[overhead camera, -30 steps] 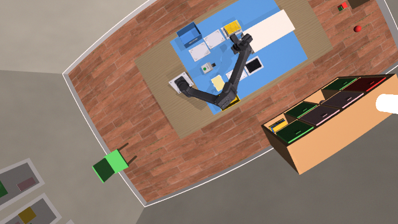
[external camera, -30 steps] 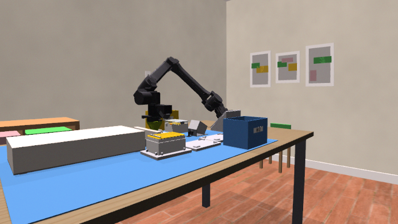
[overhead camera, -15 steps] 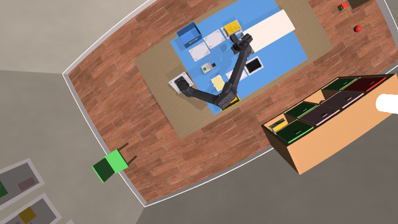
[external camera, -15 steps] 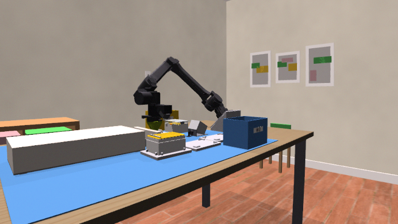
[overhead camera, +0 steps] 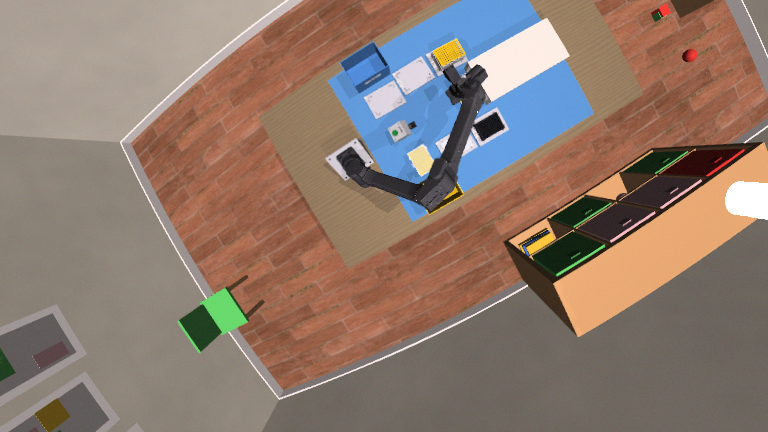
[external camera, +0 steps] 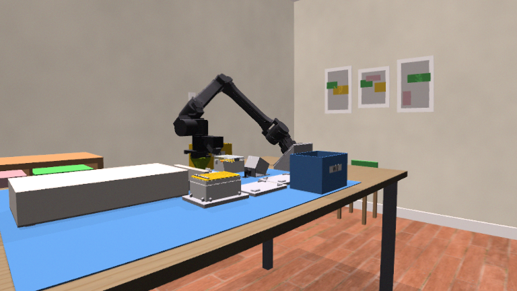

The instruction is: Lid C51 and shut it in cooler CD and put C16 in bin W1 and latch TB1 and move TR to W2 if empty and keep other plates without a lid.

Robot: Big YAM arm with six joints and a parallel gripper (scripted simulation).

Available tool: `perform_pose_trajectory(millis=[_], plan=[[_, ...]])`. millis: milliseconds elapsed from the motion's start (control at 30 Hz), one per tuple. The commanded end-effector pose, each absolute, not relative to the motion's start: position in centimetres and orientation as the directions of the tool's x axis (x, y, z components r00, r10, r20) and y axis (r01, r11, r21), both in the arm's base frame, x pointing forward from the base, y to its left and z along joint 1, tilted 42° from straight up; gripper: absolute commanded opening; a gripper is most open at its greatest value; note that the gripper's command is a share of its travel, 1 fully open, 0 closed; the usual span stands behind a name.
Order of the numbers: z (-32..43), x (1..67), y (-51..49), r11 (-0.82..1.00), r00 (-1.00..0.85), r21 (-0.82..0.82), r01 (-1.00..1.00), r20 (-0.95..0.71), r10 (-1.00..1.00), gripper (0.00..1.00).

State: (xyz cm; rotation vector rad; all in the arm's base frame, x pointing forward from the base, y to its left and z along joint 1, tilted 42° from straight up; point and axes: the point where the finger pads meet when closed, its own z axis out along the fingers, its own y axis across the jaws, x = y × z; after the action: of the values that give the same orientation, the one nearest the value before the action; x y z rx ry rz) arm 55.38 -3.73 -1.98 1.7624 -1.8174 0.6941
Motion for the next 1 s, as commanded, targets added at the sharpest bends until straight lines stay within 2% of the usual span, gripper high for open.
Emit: perform_pose_trajectory(millis=[0, 967], plan=[[-1.2, 57.6, -3.9, 0.026, -0.049, -0.044, -0.999, 0.669, -0.741, 0.00], [-1.1, 60.6, -4.3, 0.028, -0.043, -0.032, -0.999, 0.671, -0.740, 0.00]])
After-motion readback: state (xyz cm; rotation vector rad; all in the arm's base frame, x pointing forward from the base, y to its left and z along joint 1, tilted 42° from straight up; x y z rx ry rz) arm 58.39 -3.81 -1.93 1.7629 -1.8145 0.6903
